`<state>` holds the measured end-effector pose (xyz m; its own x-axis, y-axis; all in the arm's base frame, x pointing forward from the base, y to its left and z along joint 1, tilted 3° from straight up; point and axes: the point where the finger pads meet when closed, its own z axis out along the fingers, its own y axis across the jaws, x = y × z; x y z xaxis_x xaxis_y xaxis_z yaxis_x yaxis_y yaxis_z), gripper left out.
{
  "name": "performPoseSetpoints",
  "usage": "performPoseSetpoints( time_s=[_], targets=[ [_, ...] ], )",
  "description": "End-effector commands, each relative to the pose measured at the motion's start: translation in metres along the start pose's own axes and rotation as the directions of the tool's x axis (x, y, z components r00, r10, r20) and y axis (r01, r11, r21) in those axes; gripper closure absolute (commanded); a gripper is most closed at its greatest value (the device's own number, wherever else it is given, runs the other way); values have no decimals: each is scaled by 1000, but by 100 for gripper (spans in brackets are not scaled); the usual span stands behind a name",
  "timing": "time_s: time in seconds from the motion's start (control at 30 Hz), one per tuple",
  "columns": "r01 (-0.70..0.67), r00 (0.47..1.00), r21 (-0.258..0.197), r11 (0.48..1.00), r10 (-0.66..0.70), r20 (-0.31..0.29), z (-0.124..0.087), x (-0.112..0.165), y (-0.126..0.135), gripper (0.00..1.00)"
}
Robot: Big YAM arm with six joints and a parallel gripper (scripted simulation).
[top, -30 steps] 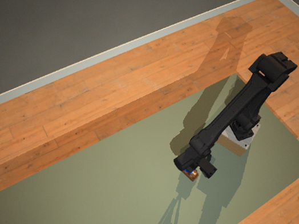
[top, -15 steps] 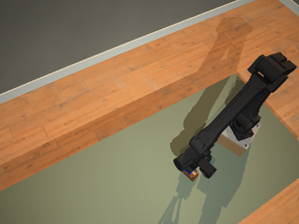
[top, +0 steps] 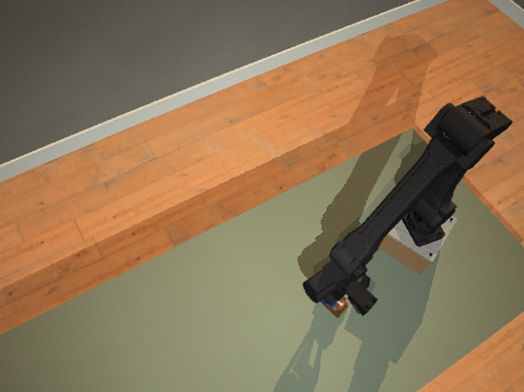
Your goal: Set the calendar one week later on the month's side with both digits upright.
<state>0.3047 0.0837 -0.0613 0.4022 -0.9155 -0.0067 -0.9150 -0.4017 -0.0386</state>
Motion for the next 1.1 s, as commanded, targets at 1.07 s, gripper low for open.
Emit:
performPoseSetpoints(
  time_s=[1.07],
  targets=[
    [7, 1000, 32, 999, -7, 0, -2, -1, -11, 54]
  ],
)
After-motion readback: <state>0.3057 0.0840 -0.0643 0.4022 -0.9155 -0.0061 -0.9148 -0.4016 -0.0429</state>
